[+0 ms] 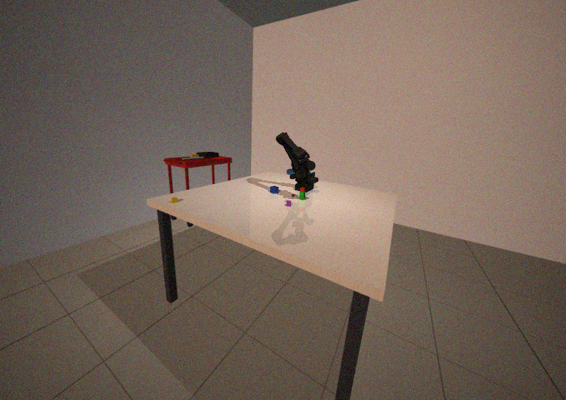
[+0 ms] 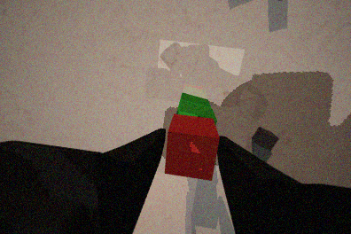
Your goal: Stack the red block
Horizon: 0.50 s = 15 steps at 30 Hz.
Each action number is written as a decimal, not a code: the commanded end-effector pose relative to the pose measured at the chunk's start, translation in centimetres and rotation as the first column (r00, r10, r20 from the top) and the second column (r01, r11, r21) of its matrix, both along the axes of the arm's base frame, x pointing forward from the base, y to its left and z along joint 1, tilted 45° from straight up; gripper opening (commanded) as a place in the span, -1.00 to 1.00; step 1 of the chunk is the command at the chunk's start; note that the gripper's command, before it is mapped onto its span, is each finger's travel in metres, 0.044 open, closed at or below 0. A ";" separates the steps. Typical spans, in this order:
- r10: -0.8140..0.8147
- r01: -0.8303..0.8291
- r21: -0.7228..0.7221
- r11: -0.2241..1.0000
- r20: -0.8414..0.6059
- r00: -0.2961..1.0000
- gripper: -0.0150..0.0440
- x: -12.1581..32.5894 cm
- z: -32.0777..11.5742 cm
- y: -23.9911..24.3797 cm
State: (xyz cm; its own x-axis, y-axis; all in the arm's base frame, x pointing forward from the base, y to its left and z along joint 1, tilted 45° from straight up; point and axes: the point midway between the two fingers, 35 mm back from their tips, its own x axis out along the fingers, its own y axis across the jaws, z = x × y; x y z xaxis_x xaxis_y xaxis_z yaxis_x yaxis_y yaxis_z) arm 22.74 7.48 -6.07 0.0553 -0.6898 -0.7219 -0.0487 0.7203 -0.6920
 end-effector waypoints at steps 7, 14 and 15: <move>0.000 0.000 0.000 1.000 0.000 1.000 1.00 0.0 0.0 0.0; 0.000 0.000 0.000 1.000 0.000 1.000 1.00 0.0 0.0 0.0; 0.000 0.000 0.000 1.000 0.000 1.000 1.00 0.0 0.0 0.0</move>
